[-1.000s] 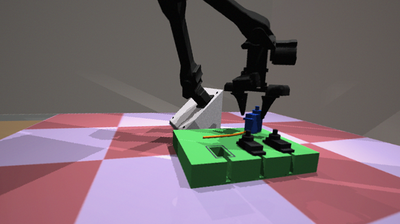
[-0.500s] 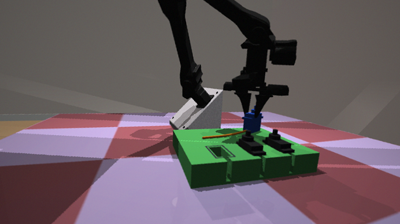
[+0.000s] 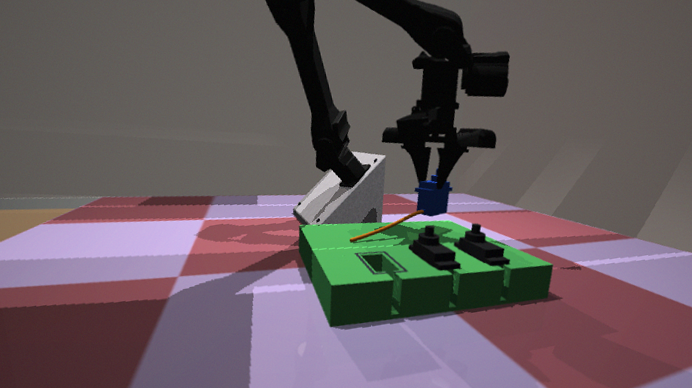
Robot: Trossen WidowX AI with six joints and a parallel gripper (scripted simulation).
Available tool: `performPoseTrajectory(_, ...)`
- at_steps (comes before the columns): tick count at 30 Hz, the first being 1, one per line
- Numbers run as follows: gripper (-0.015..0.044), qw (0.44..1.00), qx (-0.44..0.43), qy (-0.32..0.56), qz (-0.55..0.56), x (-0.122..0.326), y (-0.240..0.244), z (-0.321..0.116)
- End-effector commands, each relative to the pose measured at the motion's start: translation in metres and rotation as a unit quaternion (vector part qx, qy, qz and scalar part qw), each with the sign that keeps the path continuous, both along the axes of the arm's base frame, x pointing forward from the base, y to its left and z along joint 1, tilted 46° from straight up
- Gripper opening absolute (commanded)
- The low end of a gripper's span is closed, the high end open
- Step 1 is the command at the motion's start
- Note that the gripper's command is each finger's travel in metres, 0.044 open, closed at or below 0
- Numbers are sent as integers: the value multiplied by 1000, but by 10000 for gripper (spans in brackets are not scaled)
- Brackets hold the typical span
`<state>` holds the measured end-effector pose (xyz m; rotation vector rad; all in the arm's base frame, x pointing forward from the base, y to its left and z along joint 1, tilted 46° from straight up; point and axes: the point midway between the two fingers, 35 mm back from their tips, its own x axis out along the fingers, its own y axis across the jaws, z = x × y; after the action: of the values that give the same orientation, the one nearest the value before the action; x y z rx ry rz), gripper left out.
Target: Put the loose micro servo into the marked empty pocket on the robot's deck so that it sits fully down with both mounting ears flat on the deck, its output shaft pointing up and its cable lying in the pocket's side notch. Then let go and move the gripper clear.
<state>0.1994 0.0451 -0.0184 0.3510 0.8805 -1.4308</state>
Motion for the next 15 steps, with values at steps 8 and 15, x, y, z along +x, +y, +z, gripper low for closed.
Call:
performPoseTrajectory(8,0,1000,3,-4,-2,20,-3,4)
performPoseTrajectory(15,0,1000,3,-4,-2,39,-7,6)
